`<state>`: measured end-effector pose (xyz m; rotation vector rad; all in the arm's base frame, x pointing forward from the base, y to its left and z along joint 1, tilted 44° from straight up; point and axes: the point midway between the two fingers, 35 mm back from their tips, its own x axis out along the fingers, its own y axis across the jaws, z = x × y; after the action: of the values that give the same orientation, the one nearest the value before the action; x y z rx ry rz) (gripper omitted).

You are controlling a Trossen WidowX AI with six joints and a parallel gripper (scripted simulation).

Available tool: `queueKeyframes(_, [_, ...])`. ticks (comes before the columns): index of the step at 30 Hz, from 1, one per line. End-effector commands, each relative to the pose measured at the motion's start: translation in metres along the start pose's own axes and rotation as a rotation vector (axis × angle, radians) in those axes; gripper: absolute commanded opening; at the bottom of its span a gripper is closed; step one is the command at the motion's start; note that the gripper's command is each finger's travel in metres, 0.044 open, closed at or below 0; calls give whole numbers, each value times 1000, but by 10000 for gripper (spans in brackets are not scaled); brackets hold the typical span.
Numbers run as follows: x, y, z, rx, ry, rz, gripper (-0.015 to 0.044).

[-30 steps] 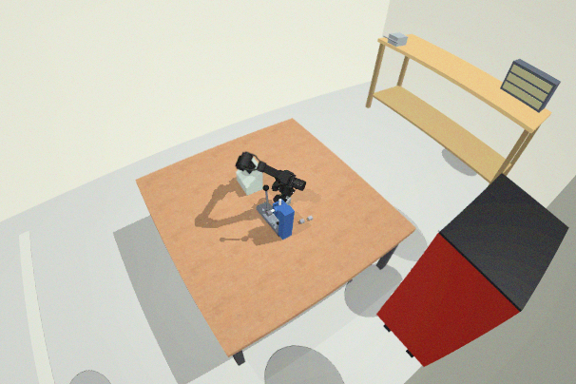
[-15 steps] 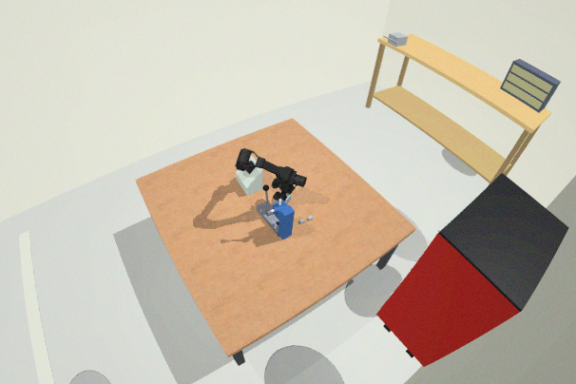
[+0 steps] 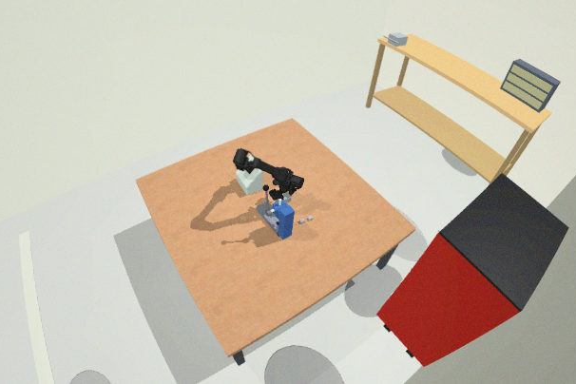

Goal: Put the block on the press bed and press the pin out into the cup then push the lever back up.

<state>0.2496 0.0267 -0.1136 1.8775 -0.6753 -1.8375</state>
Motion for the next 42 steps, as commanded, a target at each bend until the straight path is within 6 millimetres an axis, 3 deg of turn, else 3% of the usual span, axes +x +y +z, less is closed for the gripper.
queueKeyframes(1, [0,0,1,169,2,-42,0])
queueKeyframes(22, [3,1,2,1053,-59,-239,0])
queueKeyframes(42, [0,5,0,1842,-238,-420,0])
